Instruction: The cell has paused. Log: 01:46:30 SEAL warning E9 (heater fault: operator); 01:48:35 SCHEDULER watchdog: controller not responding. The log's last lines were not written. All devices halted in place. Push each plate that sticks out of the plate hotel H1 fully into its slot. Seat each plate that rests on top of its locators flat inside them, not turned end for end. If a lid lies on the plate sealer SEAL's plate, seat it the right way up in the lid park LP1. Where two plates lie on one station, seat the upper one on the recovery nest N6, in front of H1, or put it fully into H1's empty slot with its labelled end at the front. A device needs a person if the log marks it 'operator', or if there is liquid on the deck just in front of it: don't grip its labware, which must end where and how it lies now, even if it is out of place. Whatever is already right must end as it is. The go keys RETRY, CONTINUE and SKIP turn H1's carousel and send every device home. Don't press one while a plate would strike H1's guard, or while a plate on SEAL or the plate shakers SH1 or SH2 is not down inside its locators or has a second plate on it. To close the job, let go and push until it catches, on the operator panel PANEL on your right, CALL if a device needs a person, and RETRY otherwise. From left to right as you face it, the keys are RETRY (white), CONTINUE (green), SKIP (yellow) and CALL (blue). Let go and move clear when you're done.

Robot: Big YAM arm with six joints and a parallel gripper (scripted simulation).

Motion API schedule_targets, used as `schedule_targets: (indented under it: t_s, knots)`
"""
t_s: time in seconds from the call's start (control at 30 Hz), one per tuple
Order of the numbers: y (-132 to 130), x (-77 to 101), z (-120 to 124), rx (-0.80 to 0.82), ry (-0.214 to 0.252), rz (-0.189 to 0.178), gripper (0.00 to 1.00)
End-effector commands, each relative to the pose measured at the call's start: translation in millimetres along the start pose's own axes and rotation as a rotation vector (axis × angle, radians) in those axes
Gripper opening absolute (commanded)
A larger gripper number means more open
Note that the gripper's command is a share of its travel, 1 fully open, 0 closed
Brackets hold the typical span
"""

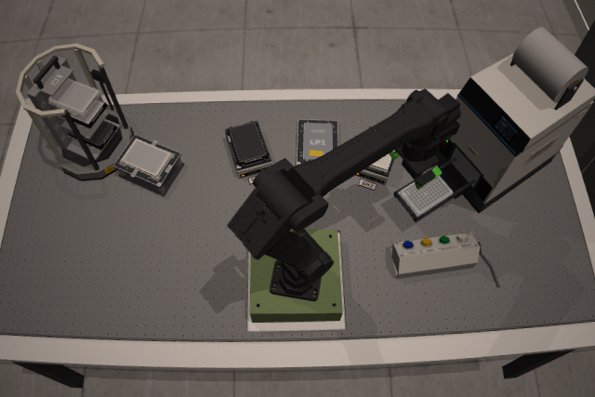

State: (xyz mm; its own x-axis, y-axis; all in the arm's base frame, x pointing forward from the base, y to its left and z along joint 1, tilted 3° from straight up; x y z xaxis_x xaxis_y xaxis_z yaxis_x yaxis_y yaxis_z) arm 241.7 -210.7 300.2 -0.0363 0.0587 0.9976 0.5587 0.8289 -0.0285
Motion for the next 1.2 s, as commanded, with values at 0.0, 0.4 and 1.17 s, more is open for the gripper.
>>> schedule_targets:
  t_s: [0.0, 0.4, 1.17]
  knots:
    - [-6, -1.0, 9, -0.099, 0.010, -0.002, 1.00]
    - [-39, -0.2, 30, -0.234, 0.011, -0.001, 1.00]
    - [-93, -2.8, 61, -0.234, 0.020, -0.003, 1.00]
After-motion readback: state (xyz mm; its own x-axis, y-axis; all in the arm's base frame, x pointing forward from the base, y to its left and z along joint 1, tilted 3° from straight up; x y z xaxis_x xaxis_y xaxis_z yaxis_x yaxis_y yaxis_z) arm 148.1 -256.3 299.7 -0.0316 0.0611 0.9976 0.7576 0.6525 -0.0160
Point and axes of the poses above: the point where the finger pads meet when closed, its own x axis back along the fingers, its own y axis across the jaws, z = x × y, the point moved 10 cm from there along x, back along the fingers, and after that the axes turned 14 degrees about x, right-handed, at the moved point
